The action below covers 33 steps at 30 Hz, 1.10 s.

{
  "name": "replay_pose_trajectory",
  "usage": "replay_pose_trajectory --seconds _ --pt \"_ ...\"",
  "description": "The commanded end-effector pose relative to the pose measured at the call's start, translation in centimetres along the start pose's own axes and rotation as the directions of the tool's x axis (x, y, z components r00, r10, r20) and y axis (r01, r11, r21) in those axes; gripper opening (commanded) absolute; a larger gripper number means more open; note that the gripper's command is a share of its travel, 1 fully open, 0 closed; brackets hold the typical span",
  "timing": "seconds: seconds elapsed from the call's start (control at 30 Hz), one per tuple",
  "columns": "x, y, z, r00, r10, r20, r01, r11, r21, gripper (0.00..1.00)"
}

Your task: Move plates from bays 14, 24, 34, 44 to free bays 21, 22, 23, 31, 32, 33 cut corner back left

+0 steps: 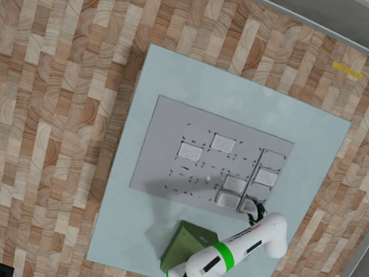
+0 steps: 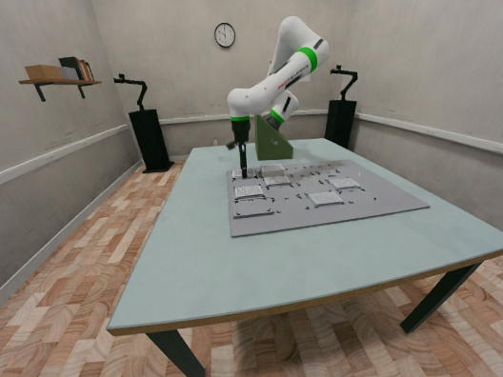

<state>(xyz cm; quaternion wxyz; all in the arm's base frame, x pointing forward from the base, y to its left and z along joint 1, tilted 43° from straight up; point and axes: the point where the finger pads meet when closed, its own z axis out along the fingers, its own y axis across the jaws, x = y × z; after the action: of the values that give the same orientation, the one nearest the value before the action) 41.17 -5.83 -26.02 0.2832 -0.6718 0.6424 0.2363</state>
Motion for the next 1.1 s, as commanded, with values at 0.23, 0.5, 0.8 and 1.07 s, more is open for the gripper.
replay_pose_trajectory --seconds 0.23,0.5,0.8,1.07 --pt "0.06 -0.05 -0.1 1.0 0.0 -0.001 0.0 1.0 0.001 0.6" --pt "0.06 -0.05 -0.1 1.0 0.0 -0.001 0.0 1.0 0.001 0.6" --pt "0.06 -0.05 -0.1 1.0 -0.001 -0.001 0.001 1.0 0.001 0.59" --pt "0.06 -0.05 -0.1 1.0 -0.001 -0.001 0.001 1.0 0.001 0.59"
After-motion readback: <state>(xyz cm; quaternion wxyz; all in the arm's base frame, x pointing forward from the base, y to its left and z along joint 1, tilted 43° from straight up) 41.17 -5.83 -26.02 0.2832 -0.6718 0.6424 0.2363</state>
